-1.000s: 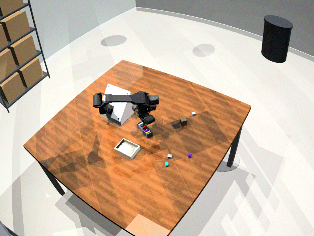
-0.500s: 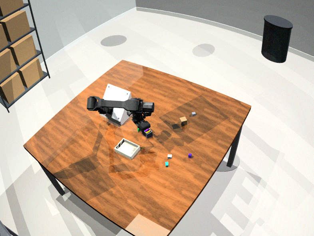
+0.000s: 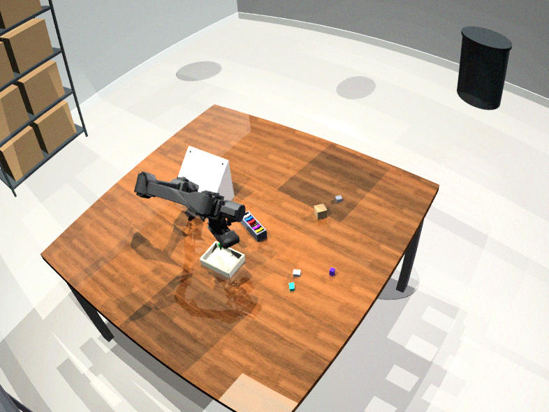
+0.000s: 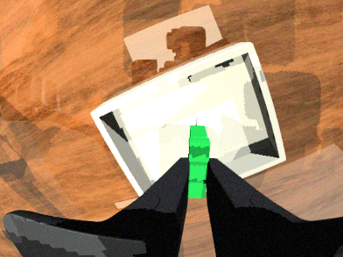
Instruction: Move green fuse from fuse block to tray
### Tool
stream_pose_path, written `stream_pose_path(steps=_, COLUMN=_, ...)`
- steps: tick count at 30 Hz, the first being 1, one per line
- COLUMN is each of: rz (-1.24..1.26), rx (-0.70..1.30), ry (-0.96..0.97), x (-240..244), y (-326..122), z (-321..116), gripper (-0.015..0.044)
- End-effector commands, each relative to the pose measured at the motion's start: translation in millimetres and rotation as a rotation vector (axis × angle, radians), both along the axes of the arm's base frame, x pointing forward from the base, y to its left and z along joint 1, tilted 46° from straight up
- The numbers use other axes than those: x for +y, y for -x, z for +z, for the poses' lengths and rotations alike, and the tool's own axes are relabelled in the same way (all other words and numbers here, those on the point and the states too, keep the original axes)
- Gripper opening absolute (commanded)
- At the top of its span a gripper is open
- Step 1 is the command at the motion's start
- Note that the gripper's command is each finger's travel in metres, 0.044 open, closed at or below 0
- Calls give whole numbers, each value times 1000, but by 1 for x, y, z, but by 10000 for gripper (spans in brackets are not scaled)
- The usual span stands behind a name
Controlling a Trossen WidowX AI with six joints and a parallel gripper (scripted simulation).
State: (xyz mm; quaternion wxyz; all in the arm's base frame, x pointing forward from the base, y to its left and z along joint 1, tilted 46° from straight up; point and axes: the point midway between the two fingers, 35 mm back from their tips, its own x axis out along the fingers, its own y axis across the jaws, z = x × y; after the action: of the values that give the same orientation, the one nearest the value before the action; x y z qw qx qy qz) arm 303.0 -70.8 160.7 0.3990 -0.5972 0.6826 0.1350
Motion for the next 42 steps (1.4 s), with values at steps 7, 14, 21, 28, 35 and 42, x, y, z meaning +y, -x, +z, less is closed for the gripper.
stream_pose_path(steps=7, rz=5, rx=4, ry=8, x=-11, y=4, z=9, gripper=0)
stream_pose_path(steps=14, rz=5, rx=4, ry=7, x=-19, y=4, z=1, gripper=0)
stream_pose_path(steps=21, rz=5, rx=3, ry=8, x=-27, y=3, z=-7, gripper=0)
stream_pose_path(steps=28, rz=5, rx=3, ry=9, x=-35, y=3, z=-14, gripper=0)
stream_pose_path(steps=35, rz=2, rx=-4, ry=5, x=-36, y=2, z=-15, gripper=26)
stream_pose_path(steps=42, rz=2, rx=-4, ry=5, x=-36, y=2, z=-15, gripper=210)
